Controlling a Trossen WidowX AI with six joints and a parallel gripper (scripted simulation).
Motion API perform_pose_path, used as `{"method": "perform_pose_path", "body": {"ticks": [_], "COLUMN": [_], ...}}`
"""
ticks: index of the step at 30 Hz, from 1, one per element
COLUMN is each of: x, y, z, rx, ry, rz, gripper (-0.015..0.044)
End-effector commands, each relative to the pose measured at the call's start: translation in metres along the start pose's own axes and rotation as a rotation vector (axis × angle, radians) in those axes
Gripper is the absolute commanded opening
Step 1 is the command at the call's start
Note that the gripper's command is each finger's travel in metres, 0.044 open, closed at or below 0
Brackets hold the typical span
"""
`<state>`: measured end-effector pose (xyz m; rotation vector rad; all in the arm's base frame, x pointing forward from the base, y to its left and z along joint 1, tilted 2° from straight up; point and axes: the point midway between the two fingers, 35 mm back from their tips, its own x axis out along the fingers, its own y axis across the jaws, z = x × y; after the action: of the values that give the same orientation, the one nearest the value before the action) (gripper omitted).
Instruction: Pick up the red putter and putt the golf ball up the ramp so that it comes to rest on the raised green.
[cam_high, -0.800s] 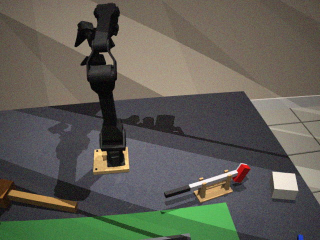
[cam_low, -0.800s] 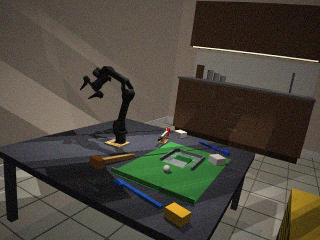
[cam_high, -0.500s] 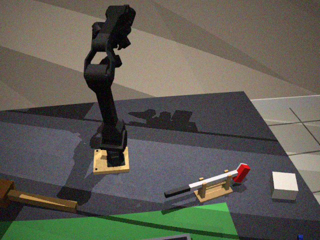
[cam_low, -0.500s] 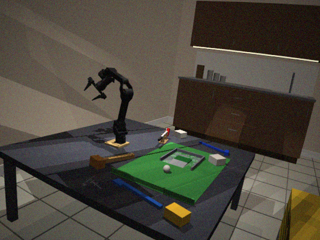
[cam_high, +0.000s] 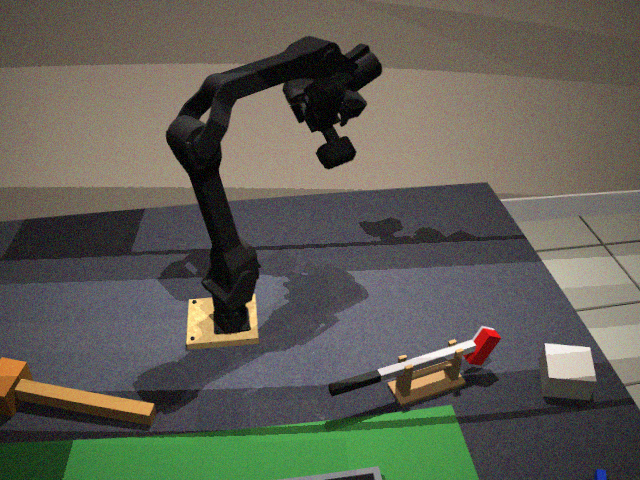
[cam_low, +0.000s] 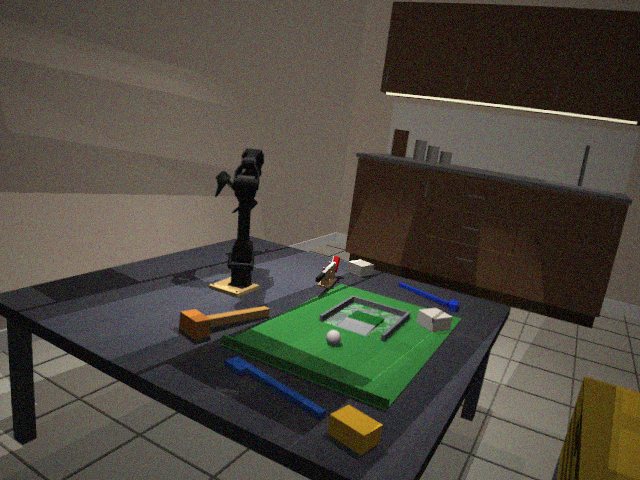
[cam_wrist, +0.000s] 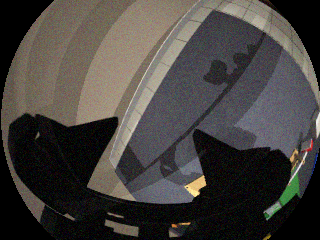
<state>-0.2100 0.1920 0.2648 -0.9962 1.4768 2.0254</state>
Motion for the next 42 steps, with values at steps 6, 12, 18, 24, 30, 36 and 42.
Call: {"method": "perform_pose_path", "body": {"ticks": [6,12,18,24,30,36,42], "x": [-0.045,-0.082,-0.118,-0.148,-0.167,-0.169,-0.168], "y": [-0.138,-0.222,-0.296,-0.355,-0.394,-0.4,-0.402], "z": [0.038,0.026,-0.014,-0.076,-0.155,-0.175,-0.177], "rx": [-0.022,-0.02,-0.004,0.025,0.061,0.07,0.07], "ry": [-0.183,-0.231,-0.233,-0.2,-0.146,-0.132,-0.132], "rz": [-0.226,-0.373,-0.507,-0.617,-0.69,-0.701,-0.701], "gripper": [0.044,0.044,0.044,0.044,0.044,0.044,0.044]}}
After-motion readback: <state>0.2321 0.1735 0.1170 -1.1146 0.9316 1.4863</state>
